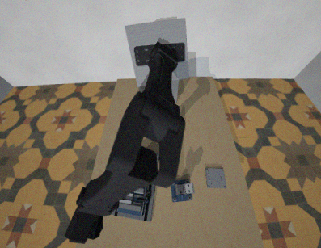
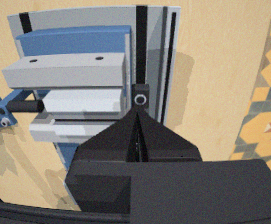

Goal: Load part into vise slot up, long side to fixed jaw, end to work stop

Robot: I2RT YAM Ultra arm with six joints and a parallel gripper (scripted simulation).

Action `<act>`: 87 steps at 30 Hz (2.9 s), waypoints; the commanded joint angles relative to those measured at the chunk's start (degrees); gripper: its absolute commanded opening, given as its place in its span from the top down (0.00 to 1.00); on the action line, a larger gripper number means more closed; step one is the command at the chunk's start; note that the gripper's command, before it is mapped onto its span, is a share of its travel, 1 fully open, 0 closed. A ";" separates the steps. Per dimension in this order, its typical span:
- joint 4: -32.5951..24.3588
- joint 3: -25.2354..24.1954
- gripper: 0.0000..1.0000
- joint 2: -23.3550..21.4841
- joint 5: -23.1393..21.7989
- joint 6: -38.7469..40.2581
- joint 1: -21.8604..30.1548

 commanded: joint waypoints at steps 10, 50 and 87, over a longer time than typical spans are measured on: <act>0.09 -0.49 1.00 -0.30 0.25 0.50 -0.22; 0.50 -1.40 1.00 -1.72 0.49 0.68 -0.14; 0.92 -2.26 1.00 -2.63 0.80 1.26 1.22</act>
